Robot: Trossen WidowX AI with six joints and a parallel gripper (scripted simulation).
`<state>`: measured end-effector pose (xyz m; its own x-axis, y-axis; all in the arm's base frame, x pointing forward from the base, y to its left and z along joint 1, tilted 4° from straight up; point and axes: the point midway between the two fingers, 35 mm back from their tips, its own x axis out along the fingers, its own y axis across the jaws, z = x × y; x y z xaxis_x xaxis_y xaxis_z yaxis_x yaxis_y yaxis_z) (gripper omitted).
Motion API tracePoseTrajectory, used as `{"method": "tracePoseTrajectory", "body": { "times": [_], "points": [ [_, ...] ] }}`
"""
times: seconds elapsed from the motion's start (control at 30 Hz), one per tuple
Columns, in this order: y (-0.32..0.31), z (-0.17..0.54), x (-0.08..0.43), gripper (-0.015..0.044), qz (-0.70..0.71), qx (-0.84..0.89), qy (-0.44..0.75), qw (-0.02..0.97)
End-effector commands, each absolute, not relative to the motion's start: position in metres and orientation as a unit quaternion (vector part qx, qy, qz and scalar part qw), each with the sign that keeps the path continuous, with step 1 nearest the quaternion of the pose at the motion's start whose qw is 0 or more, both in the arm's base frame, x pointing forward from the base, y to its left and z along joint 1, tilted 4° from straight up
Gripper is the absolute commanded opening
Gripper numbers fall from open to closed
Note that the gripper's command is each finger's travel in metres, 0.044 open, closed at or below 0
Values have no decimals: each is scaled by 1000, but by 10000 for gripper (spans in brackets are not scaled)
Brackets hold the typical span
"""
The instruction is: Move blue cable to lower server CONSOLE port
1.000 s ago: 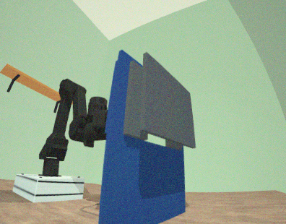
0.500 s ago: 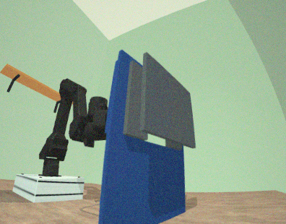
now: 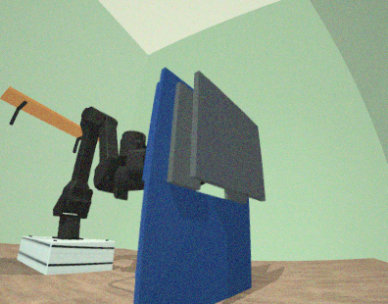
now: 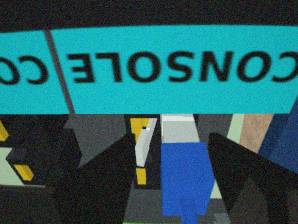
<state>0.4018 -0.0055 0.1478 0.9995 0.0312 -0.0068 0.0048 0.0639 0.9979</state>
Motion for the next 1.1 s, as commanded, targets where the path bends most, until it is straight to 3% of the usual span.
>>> {"method": "tracePoseTrajectory", "body": {
  "times": [0.0,0.2,1.07],
  "points": [
    [-6,148,402,289,9,684,13,729],
    [-5,148,400,440,9,684,13,729],
    [1,160,386,440,9,684,14,729]
  ]
}}
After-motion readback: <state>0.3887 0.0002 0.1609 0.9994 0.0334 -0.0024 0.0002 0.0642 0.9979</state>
